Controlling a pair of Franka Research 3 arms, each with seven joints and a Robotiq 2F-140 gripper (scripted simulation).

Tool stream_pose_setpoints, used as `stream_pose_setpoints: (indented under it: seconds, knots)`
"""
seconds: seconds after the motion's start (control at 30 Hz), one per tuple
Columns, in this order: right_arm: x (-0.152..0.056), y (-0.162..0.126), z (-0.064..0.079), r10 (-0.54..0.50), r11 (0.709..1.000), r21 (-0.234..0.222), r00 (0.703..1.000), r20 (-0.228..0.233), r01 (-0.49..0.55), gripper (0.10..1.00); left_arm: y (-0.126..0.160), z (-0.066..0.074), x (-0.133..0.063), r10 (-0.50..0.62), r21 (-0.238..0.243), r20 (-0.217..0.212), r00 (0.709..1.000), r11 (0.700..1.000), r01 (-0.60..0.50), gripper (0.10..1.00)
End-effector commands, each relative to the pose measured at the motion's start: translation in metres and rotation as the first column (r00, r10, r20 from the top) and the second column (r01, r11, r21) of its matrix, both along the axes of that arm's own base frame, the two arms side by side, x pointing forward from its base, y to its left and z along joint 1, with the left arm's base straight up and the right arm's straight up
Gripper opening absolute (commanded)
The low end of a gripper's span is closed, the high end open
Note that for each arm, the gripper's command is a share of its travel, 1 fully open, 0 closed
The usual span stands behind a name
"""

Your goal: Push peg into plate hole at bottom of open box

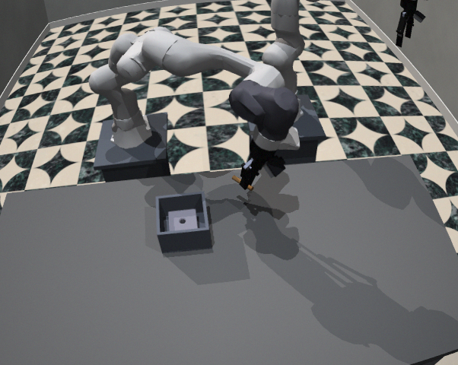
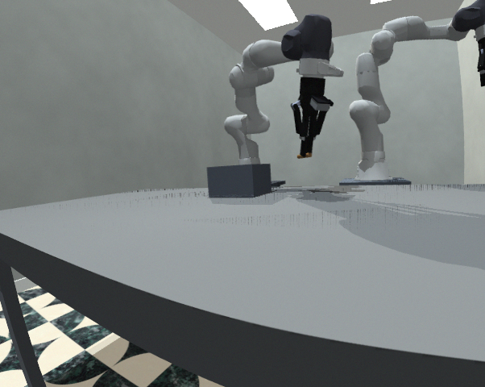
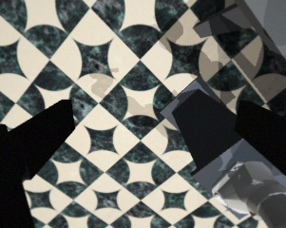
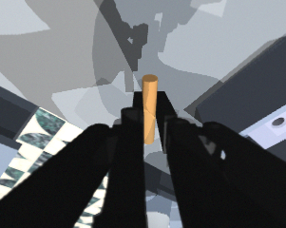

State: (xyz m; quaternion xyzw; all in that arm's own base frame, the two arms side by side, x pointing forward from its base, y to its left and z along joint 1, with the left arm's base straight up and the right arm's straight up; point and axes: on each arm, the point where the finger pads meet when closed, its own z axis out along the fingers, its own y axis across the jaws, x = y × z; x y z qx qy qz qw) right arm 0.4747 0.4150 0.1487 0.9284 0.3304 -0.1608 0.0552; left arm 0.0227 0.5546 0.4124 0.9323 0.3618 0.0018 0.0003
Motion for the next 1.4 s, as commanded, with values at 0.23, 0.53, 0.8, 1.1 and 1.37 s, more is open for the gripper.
stream_pose_setpoints:
  seconds: [0.23,0.53,0.8,1.1,1.37]
  knots:
    - [-0.002,-0.001,-0.031,-0.003,1.000,-0.008,1.000,-0.003,0.003,0.099,0.000,0.001,-0.001,0.006,-0.001,-0.004,1.000,1.000,-0.006,1.000]
    - [-0.002,-0.001,-0.037,-0.003,1.000,-0.008,1.000,-0.003,0.003,0.099,0.000,0.001,-0.001,0.006,-0.001,-0.004,1.000,1.000,-0.006,1.000]
    - [-0.002,-0.001,-0.037,-0.003,1.000,-0.008,1.000,-0.003,0.003,0.099,0.000,0.001,-0.001,0.006,-0.001,-0.004,1.000,1.000,-0.006,1.000]
    - [-0.002,-0.001,-0.037,-0.013,1.000,-0.007,1.000,-0.003,0.013,0.099,0.000,0.001,-0.001,0.006,-0.001,-0.004,1.000,1.000,-0.006,1.000]
    - [-0.002,-0.001,-0.037,-0.087,0.996,-0.007,0.996,-0.003,0.087,0.099,0.000,0.001,-0.001,0.006,-0.001,-0.004,1.000,1.000,-0.006,1.000]
